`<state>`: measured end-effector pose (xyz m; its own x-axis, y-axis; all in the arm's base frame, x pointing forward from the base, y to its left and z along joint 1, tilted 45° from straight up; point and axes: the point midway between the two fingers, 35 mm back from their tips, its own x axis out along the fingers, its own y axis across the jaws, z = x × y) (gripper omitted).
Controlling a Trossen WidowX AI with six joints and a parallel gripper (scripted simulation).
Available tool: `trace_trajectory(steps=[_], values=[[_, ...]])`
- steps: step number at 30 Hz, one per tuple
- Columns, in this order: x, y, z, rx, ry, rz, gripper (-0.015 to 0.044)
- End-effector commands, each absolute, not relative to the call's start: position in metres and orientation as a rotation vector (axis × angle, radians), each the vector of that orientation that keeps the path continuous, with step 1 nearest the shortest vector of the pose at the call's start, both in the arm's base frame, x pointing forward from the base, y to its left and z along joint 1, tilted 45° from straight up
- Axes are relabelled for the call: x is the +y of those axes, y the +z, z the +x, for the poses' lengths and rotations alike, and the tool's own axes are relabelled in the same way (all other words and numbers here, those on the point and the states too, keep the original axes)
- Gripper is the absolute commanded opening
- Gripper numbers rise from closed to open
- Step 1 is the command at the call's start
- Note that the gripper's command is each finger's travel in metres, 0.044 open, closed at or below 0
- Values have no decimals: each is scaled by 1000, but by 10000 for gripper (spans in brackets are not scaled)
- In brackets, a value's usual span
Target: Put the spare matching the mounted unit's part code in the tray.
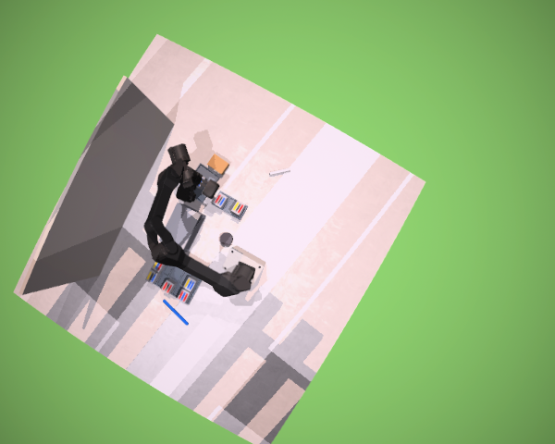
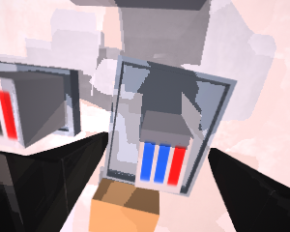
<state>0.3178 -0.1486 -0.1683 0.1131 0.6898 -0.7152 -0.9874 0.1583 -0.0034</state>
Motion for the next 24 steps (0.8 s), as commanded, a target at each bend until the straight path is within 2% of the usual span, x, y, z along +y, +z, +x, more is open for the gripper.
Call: trace_trajectory(steps=[1,6,24], values=[[-180,-142,317,658,1318,-577,440],[-221,-95,304,658,1316,-571,440],[-224,-100,304,662,1291,-568,440]])
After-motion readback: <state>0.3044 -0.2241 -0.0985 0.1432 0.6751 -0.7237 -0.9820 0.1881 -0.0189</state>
